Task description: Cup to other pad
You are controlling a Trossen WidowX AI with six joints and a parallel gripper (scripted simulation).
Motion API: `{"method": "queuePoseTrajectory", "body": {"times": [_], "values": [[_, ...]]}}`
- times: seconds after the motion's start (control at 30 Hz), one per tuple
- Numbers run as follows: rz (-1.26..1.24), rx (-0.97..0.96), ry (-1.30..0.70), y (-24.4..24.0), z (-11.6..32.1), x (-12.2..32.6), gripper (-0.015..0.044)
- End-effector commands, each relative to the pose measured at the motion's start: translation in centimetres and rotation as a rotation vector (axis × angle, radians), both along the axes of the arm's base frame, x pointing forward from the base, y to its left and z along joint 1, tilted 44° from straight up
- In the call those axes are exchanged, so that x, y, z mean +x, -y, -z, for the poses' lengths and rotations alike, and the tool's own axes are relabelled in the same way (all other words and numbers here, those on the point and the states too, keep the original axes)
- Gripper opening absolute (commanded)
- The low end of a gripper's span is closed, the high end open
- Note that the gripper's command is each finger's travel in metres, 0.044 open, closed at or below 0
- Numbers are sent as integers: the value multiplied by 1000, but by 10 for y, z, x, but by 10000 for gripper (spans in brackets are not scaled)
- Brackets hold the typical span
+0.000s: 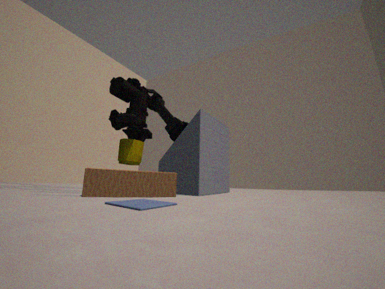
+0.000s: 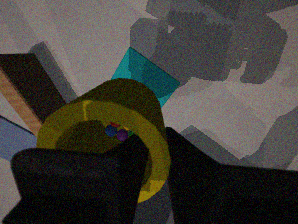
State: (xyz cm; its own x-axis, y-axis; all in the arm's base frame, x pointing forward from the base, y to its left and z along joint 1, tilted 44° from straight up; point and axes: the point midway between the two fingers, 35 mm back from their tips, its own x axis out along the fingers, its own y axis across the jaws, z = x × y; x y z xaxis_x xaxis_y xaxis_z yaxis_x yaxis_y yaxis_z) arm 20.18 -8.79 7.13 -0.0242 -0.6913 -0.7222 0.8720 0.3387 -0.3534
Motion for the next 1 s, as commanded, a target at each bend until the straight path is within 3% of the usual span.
{"method": "queuePoseTrajectory", "body": {"times": [0.0,0.97], "values": [[-2,-4,-3,3,3,-1,0],[-2,-4,-3,27,26,-1,0]]}}
